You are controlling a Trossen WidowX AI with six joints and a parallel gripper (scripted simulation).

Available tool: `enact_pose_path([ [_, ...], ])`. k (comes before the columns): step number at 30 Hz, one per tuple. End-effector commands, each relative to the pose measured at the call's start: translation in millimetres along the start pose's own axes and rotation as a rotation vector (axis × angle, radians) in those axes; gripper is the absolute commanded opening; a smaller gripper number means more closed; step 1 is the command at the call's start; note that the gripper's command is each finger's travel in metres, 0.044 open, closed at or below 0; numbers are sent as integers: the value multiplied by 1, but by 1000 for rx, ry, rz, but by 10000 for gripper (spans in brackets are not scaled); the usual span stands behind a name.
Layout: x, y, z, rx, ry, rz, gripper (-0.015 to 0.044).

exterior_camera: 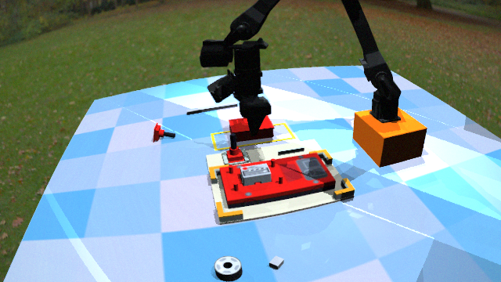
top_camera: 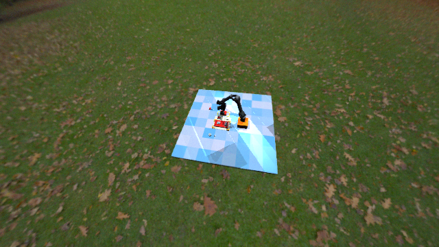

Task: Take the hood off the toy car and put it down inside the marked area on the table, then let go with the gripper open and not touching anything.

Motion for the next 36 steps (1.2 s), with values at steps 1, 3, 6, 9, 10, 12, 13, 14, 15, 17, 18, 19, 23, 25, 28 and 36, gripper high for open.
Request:
enact_pose_path([
  [1, 4, 1, -1, -5, 5, 6, 0],
  [3, 5, 1, -1, -5, 5, 6, 0],
  [6, 7, 1, -1, -5, 5, 6, 0],
  [9, 8, 1, -1, -5, 5, 6, 0],
  [10, 9, 1, -1, -5, 5, 6, 0],
  [12, 9, 1, -1, -5, 5, 6, 0],
  [13, 9, 1, -1, -5, 5, 6, 0],
  [14, 6, 0, 0, 0, 1, 0, 26],
  [15, 6, 0, 0, 0, 1, 0, 53],
  [17, 6, 0, 0, 0, 1, 0, 105],
  [18, 6, 0, 0, 0, 1, 0, 131],
  [19, 6, 0, 0, 0, 1, 0, 157],
  [23, 6, 0, 0, 0, 1, 0, 262],
  [25, 6, 0, 0, 0, 1, 0, 315],
  [28, 6, 0, 0, 0, 1, 0, 394],
  [36, -41, -1, 3, 0, 6, 1, 440],
])
Point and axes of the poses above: the point midway between the two fingers, 35 mm back from their tips, its own x axis out along the fingers, its own y axis across the jaws, z = x × y, the point moved 7 cm from there along -x, back along the fingers, and after that the axes turned 2 degrees about -x, right-handed, at the moved point
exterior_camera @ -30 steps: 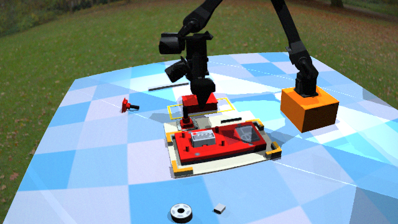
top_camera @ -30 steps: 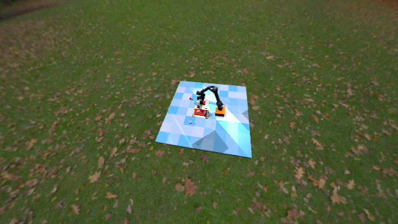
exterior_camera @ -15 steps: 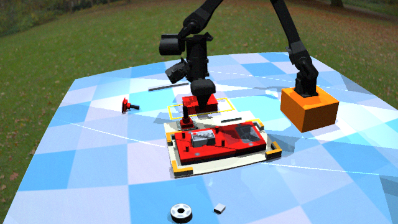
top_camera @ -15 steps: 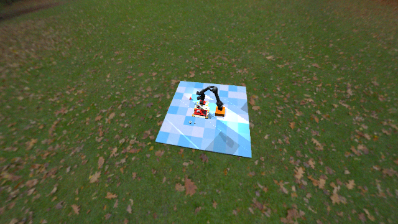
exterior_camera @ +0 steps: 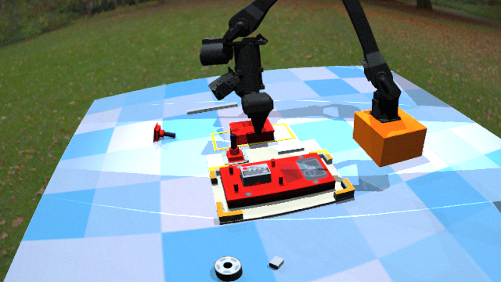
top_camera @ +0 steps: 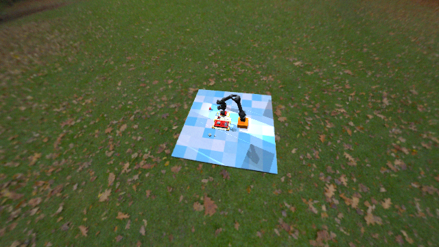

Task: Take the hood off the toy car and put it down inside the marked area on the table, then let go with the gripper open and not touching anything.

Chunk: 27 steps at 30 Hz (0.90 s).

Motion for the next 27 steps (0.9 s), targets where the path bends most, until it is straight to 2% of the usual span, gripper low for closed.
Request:
enact_pose_path([
  [1, -42, -2, 4, 3, -30, -16, 440],
  [4, -58, -1, 2, 3, -28, -16, 440],
  [27, -58, -1, 2, 3, -28, -16, 440],
])
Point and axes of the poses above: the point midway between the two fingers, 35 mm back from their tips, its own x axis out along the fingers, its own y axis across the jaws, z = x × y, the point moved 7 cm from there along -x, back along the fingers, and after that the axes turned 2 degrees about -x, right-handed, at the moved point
